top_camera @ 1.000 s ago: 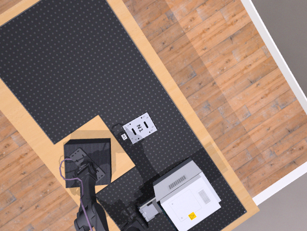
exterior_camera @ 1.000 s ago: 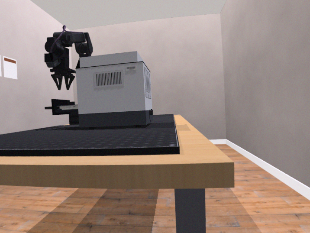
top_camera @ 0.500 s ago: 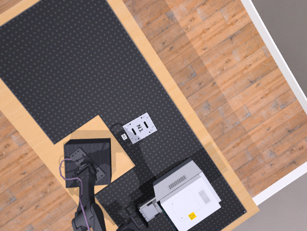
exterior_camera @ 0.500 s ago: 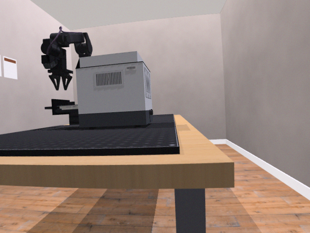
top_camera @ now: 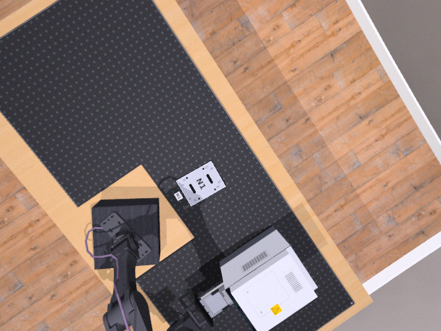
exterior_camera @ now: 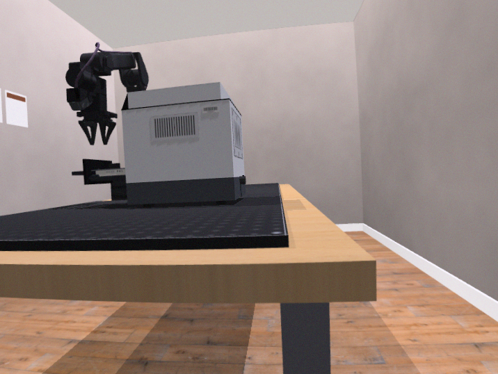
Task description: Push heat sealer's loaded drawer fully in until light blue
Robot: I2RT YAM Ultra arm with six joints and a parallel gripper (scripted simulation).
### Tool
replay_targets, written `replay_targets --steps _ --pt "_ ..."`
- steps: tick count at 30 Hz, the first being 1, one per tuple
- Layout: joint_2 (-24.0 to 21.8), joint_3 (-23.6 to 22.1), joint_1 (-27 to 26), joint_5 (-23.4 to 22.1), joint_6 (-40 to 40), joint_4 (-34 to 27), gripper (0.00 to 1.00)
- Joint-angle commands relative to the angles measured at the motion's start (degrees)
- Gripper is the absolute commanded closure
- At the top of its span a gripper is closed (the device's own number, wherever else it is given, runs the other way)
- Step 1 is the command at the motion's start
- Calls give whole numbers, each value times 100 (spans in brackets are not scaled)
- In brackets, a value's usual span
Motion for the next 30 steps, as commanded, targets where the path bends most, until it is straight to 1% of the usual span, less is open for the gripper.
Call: replay_targets --steps 1,17,18,19,24,25,26,28,30 --pt "-199 152 7 -46 -33 -68 55" --pt "-199 152 7 -46 -33 -68 55" --pt "-173 11 -109 -156 63 158 55" --pt "97 193 -112 -157 61 189 55" --pt "468 472 -78 -159 48 288 55" --pt "489 460 -164 -255 96 385 55" --pt "570 525 -164 -255 97 403 55" --pt "570 525 -164 -255 97 403 55" --pt "742 671 -136 -259 101 430 55"
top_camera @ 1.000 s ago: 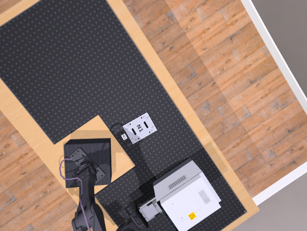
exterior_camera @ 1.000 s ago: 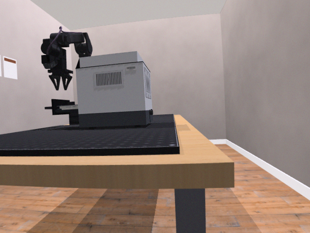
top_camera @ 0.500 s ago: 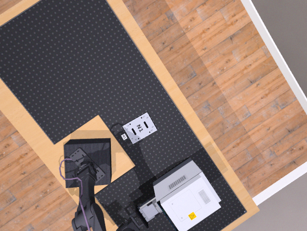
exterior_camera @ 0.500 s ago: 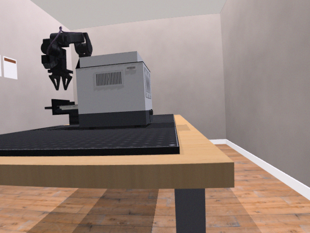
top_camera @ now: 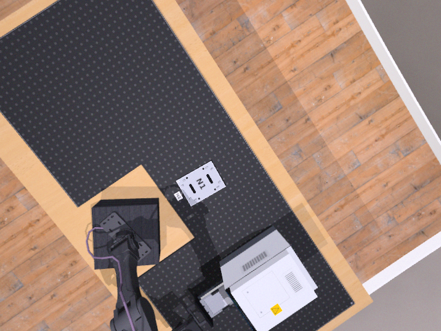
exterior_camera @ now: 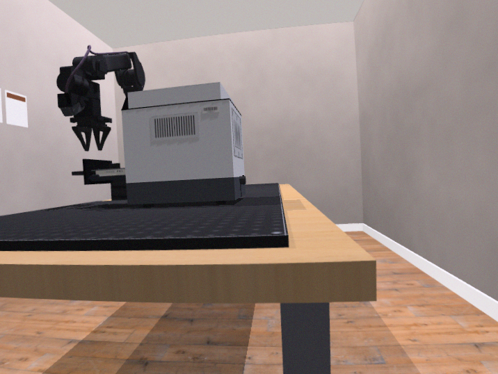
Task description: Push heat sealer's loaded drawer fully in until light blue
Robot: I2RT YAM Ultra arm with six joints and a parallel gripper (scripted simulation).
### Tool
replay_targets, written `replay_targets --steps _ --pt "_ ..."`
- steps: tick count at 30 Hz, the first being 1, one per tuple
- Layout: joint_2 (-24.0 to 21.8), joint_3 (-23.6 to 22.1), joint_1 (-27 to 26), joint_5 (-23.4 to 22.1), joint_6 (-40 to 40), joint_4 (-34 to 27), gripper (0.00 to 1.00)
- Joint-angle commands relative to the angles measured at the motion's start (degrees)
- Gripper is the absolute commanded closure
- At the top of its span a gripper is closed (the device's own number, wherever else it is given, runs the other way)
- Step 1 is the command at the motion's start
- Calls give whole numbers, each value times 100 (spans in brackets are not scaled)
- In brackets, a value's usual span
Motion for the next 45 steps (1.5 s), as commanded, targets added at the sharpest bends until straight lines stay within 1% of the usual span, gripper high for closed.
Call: replay_targets --steps 1,3,4,10,11,15,16,45 --pt "205 379 -24 -104 52 183 55" --pt "358 516 -22 -104 44 200 55" --pt "380 505 -112 -200 93 298 55" --pt "875 975 -70 -203 103 331 55" --pt "889 995 -70 -203 97 323 55" --pt "907 1014 -69 -203 93 233 55" --pt "698 1010 -69 -204 88 206 55" --pt "698 1010 -69 -204 88 206 55"
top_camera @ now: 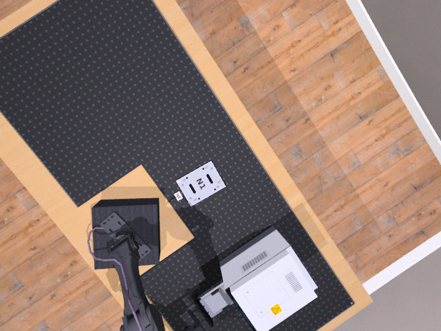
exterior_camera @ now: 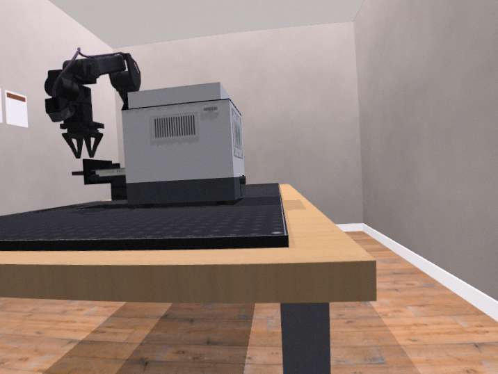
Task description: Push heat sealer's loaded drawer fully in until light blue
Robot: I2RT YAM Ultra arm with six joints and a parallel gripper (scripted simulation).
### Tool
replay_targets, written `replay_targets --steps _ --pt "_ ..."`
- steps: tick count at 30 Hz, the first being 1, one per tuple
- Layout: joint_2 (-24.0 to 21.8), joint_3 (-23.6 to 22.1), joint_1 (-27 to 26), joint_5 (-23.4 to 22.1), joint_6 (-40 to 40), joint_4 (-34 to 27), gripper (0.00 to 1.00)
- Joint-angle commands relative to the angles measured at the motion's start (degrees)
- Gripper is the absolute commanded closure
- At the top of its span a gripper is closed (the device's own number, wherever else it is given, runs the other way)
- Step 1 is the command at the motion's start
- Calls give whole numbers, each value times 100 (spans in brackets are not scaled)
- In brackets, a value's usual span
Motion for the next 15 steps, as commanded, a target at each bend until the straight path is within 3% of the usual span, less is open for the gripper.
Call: replay_targets --steps 1,12,15 --pt "-205 218 -32 -70 34 -30 55" --pt "-172 155 -17 -71 44 167 55" --pt "23 -151 0 -70 49 261 55"
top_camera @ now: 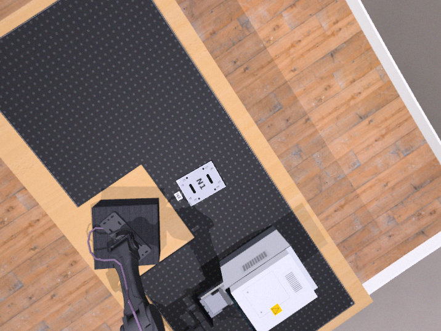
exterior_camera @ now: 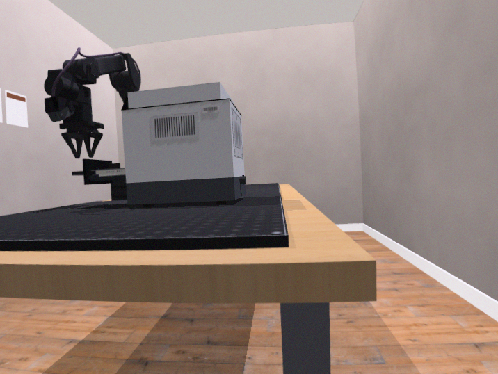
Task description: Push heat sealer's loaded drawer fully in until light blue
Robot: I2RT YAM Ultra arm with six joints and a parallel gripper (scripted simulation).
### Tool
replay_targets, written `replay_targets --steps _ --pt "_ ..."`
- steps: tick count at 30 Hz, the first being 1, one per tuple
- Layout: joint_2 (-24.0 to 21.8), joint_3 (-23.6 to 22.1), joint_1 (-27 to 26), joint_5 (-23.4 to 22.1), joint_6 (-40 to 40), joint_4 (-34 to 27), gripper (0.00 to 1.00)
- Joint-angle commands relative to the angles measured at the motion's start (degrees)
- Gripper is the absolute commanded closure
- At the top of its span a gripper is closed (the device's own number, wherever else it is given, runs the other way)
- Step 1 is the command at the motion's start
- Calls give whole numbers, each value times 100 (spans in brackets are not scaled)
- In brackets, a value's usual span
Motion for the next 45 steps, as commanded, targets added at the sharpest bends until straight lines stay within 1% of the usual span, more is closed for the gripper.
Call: replay_targets --steps 1,21,23,24,25,34,36,37,38,45 --pt "71 -175 5 -69 43 217 55" --pt "262 -577 76 -69 64 811 55" --pt "262 -577 76 -69 64 811 55" --pt "228 -503 79 -71 62 849 55" --pt "269 -612 79 -69 64 877 55" --pt "407 -782 75 -64 78 1162 55" --pt "414 -668 76 -65 74 1169 55" --pt "269 -655 76 -67 73 1166 55" --pt "247 -656 76 -67 73 1167 55" --pt "250 -645 75 -67 72 1169 55"
